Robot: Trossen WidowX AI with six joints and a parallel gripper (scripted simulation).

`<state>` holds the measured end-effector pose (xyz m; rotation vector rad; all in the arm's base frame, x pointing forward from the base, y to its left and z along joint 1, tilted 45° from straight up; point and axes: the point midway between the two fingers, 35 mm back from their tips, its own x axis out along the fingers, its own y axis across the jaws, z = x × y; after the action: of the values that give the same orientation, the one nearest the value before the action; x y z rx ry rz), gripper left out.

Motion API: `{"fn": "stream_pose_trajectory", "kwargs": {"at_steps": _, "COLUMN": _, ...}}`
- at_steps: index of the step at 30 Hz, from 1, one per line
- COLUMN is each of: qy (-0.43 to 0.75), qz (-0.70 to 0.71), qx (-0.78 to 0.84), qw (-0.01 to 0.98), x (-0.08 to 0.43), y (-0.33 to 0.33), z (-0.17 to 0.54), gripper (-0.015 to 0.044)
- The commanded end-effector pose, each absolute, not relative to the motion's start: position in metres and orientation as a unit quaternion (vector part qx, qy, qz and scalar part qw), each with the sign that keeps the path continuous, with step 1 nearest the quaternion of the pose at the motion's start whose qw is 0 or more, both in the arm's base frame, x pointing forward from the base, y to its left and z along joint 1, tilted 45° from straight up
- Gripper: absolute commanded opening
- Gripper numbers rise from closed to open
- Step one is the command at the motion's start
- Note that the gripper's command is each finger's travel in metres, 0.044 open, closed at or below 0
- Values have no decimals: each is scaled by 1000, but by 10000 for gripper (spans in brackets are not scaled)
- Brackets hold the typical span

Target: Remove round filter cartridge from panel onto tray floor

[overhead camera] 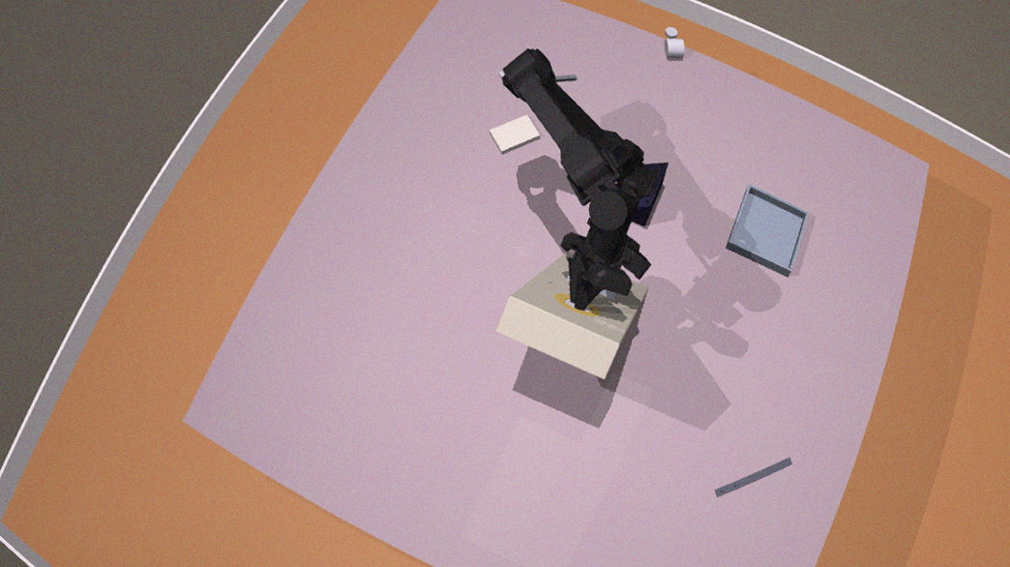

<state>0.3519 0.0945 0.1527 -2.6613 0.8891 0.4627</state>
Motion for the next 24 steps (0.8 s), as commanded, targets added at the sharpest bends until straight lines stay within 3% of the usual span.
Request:
{"fn": "stream_pose_trajectory", "kwargs": {"at_steps": 1, "qy": 308, "qz": 161, "qx": -925, "qw": 152, "x": 353, "y": 95, "z": 153, "gripper": 47}}
{"fn": "stream_pose_trajectory", "kwargs": {"at_steps": 4, "qy": 308, "qz": 161, "qx": -925, "qw": 152, "x": 353, "y": 95, "z": 153, "gripper": 0}}
{"fn": "stream_pose_trajectory", "kwargs": {"at_steps": 9, "qy": 314, "qz": 153, "qx": -919, "qw": 183, "x": 355, "y": 93, "z": 151, "gripper": 0}}
{"fn": "stream_pose_trajectory", "kwargs": {"at_steps": 24, "qy": 344, "qz": 70, "qx": -841, "qw": 412, "x": 358, "y": 91, "z": 149, "gripper": 0}}
